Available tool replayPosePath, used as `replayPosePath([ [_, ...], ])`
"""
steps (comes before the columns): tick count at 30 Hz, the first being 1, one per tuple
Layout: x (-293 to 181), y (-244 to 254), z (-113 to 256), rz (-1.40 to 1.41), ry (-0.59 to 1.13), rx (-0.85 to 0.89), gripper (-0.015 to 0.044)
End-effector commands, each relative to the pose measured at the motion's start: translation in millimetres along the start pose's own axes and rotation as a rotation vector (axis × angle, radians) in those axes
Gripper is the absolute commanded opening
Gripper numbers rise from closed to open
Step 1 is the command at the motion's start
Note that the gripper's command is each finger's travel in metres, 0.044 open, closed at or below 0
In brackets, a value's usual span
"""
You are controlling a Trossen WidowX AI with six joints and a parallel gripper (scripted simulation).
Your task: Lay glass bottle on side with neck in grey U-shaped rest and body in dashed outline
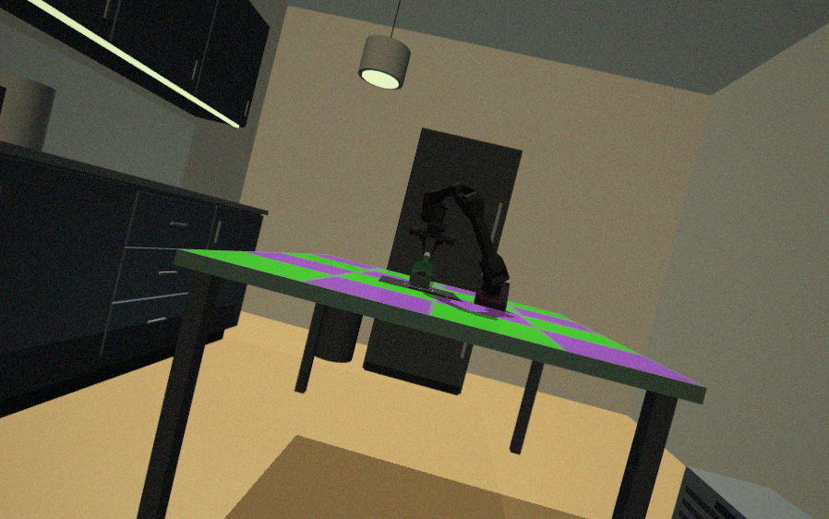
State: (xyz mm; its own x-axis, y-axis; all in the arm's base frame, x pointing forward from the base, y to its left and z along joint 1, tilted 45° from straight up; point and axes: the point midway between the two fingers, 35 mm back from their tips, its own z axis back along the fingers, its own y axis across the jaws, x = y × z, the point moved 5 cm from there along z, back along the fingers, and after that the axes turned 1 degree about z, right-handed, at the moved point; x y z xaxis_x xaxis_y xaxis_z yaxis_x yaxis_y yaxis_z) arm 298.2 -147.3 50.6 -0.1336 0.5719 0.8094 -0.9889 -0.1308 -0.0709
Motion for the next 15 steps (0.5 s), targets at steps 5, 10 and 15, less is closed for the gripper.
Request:
replayPosePath([
  [5, -12.8, -1.8, -4.7, 0.001, 0.001, 0.0, 0.0111],
  [10, -18.9, -2.2, -7.2, -0.003, -0.001, -0.001, 0.0111],
  [15, -24.8, -2.6, -9.9, -0.007, -0.003, -0.001, 0.0111],
])
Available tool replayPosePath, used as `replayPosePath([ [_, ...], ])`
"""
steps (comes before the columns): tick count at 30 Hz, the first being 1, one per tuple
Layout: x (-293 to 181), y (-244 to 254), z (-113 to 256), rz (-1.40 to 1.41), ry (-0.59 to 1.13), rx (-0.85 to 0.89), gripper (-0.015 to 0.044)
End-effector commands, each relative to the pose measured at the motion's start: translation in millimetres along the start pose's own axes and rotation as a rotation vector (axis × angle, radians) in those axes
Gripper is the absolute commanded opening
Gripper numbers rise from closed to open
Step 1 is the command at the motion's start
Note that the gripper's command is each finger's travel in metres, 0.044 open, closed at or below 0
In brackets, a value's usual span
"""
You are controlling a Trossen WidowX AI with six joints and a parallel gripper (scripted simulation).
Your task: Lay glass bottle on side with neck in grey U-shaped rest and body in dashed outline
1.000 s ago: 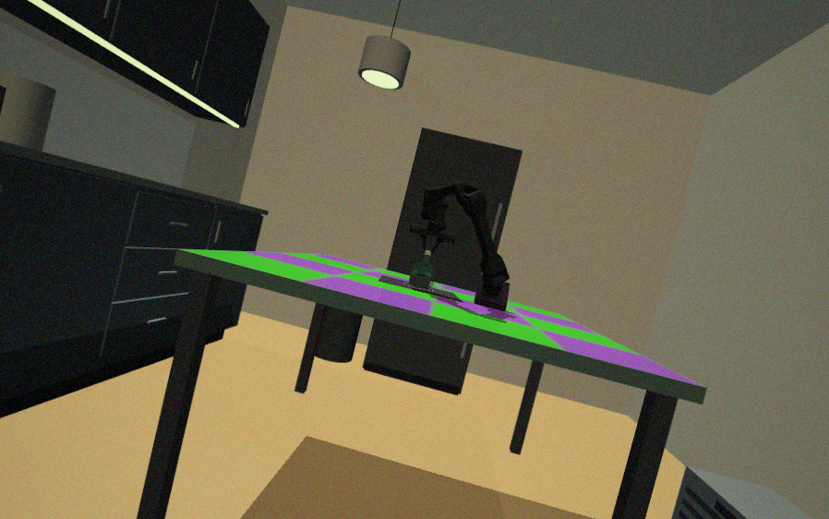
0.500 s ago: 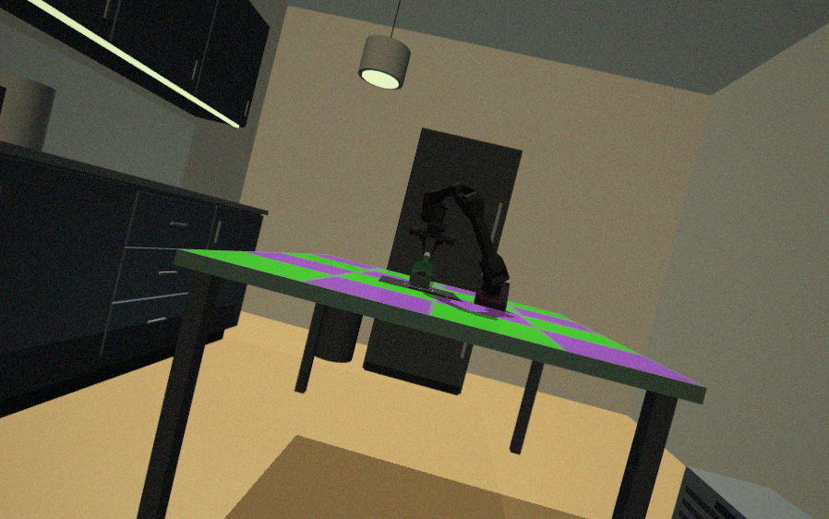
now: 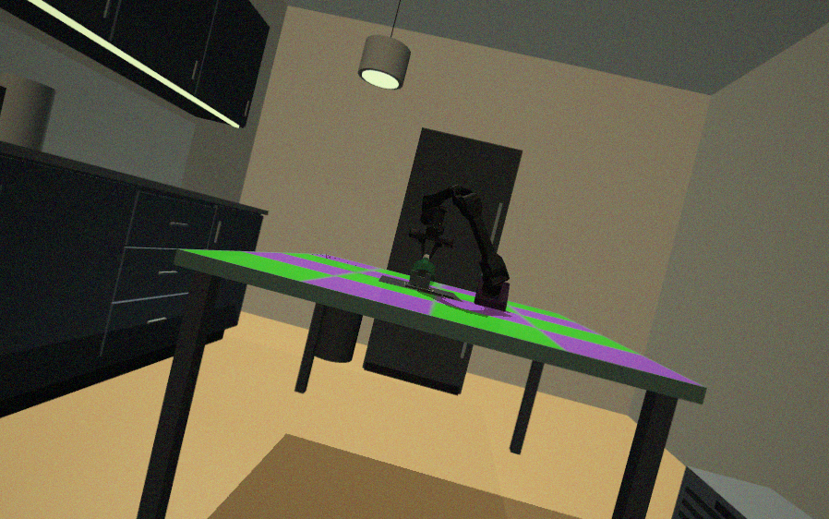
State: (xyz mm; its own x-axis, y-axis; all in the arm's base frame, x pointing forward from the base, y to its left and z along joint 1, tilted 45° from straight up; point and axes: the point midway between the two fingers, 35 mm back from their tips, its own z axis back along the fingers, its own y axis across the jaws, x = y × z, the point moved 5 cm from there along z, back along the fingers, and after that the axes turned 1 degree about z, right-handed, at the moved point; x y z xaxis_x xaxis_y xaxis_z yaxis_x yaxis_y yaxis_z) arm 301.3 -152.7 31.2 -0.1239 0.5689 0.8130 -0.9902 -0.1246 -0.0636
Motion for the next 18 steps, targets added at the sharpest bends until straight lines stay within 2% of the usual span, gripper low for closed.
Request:
replayPosePath([
  [1, -6.7, -1.7, -3.7, 0.003, 0.002, 0.0, 0.0111],
  [18, -25.4, -3.3, -14.6, -0.002, -0.001, 0.001, 0.0111],
])
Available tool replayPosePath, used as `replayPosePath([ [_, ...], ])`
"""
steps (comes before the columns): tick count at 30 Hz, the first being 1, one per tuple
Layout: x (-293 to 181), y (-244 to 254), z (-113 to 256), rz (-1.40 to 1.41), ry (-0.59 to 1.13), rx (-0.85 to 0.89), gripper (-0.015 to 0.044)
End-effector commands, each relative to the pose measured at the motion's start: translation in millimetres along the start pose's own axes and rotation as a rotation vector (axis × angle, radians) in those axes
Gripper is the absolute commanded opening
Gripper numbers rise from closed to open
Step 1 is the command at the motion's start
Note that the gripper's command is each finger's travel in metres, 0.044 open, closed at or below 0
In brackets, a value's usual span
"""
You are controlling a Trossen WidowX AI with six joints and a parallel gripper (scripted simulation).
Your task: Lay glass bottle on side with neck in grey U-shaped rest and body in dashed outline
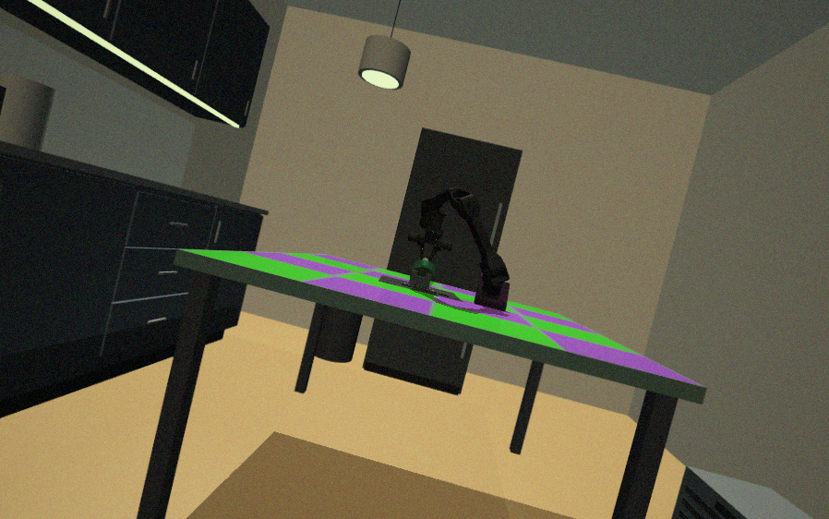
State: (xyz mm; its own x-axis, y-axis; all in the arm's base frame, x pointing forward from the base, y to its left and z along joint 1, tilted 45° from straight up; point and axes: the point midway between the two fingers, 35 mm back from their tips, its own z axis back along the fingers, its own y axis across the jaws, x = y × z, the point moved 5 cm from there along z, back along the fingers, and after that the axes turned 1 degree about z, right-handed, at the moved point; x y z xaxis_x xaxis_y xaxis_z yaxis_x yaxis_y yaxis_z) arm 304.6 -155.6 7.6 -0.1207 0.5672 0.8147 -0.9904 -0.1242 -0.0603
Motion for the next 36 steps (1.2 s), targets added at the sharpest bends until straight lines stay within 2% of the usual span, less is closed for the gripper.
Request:
replayPosePath([
  [1, -5.2, -2.0, -4.3, 0.001, 0.001, -0.001, 0.0111],
  [36, -22.9, -4.1, -18.7, 0.003, -0.002, 0.008, 0.0111],
])
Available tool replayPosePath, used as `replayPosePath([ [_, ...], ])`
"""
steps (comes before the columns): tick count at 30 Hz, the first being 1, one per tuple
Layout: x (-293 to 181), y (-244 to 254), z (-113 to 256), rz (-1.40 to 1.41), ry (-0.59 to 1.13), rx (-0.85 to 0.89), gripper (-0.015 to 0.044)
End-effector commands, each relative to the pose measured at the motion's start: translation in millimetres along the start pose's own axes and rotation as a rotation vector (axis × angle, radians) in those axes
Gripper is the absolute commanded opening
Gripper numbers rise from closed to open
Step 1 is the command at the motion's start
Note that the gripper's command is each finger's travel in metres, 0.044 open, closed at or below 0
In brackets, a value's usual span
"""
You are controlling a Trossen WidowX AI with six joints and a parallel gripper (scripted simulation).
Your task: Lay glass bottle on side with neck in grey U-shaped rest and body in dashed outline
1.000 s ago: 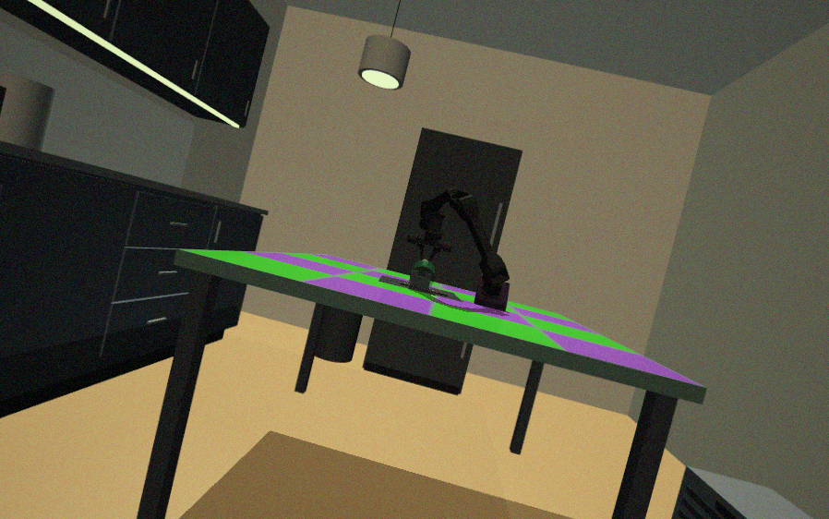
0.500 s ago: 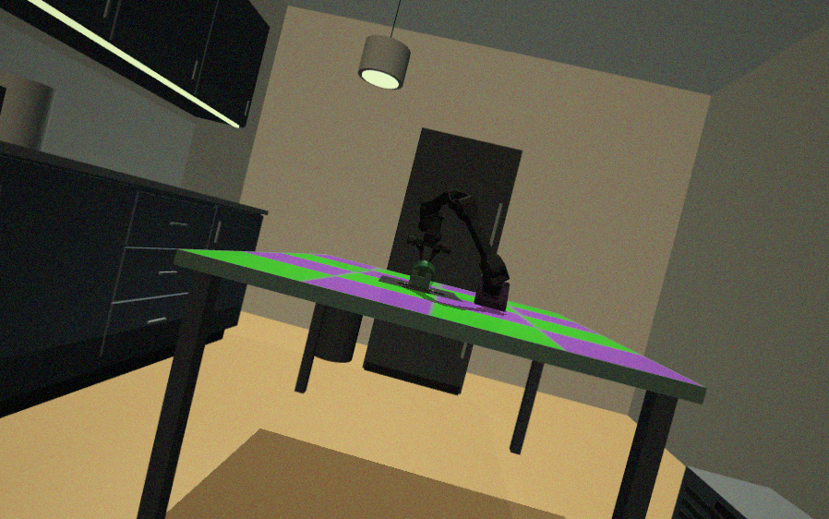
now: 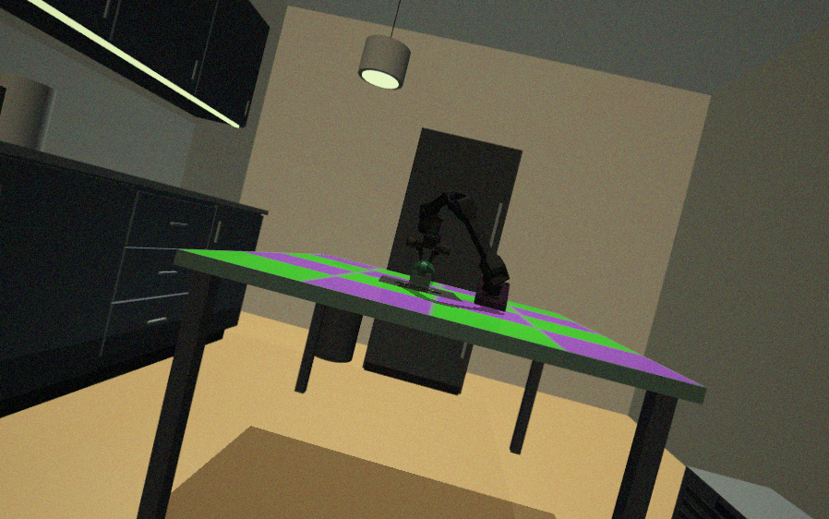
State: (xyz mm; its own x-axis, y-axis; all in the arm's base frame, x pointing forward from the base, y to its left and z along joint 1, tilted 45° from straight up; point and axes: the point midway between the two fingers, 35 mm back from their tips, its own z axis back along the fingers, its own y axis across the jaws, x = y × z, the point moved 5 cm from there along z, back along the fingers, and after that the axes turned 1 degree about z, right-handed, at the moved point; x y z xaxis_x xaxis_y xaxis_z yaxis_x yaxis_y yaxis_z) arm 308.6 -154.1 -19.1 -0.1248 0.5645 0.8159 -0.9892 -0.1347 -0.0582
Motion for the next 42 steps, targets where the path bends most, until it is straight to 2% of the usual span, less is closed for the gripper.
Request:
replayPosePath([
  [1, -2.0, -1.7, -2.8, -0.001, 0.0, -0.002, 0.0111],
  [42, -15.8, -3.9, -19.5, 0.009, 0.001, 0.01, 0.0111],
])
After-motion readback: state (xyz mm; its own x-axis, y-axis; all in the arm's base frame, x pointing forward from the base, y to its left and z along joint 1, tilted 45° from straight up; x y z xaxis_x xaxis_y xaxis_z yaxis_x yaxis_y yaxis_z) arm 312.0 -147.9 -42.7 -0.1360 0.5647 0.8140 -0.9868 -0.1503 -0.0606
